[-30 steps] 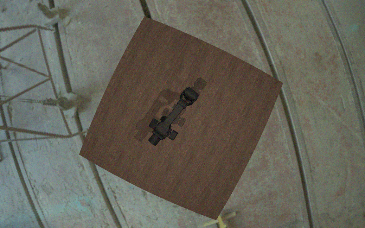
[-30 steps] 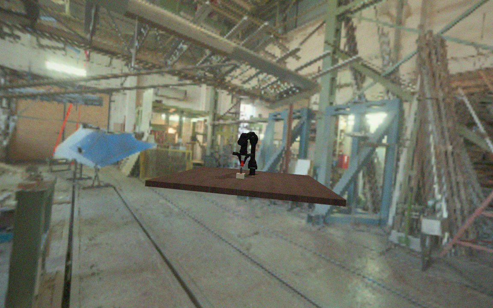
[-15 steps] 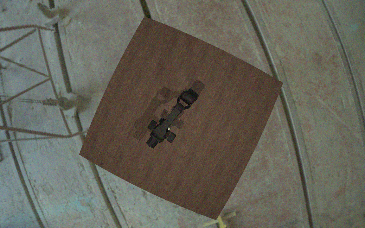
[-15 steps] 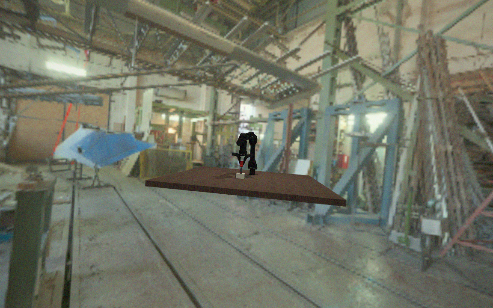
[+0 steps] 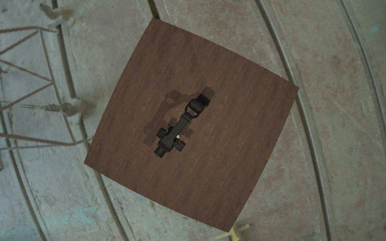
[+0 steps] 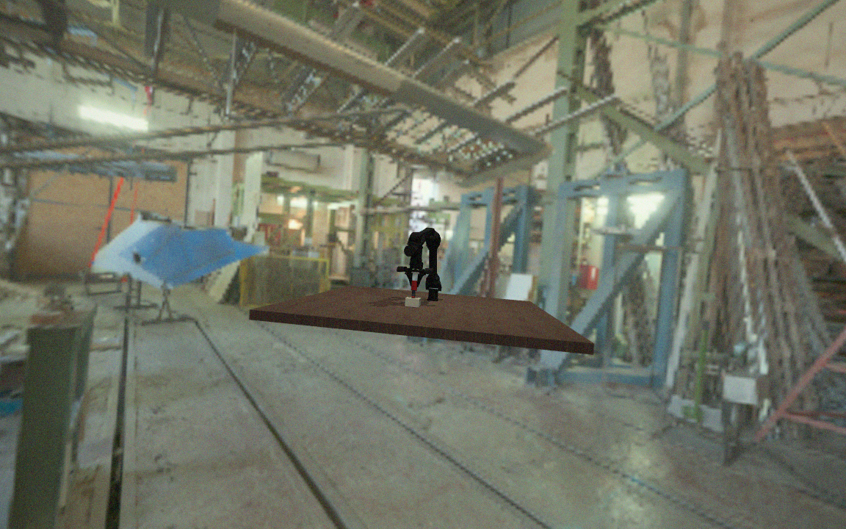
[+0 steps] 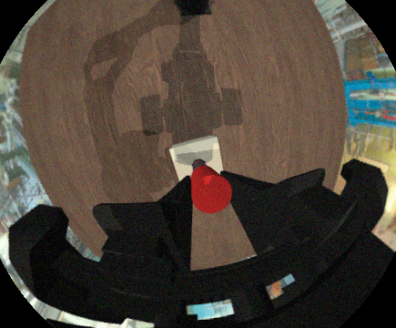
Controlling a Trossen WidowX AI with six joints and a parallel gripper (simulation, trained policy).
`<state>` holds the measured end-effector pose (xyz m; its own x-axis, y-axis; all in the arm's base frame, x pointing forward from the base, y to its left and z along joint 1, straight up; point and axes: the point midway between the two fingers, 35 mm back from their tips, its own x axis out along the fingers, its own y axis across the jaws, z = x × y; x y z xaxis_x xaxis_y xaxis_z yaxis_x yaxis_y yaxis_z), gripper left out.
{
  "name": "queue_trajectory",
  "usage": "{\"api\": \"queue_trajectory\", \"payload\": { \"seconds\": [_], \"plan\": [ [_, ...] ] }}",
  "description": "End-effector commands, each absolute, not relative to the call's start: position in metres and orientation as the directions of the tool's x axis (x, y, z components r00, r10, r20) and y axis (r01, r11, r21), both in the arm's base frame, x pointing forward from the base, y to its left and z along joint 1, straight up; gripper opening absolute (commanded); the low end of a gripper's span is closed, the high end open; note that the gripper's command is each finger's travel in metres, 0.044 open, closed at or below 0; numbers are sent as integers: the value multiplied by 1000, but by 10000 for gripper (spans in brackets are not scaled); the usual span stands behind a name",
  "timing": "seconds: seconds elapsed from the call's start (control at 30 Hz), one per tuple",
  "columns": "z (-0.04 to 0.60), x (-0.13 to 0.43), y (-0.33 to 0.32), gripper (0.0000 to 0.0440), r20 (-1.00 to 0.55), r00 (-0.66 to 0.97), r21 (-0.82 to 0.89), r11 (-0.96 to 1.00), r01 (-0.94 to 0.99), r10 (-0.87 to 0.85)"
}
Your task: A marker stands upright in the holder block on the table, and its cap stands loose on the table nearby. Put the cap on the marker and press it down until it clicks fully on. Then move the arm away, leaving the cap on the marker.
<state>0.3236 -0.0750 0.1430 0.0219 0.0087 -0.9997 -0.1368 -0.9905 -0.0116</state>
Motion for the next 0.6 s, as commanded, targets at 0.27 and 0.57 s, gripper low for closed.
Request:
{"api": "queue_trajectory", "payload": {
  "seconds": [0.27,0.57],
  "plan": [
    [107,319,-75,18,-998,-52,-33,-994,-104,39],
    [97,315,-75,178,-996,-79,-31,-995,-93,38]
  ]
}}
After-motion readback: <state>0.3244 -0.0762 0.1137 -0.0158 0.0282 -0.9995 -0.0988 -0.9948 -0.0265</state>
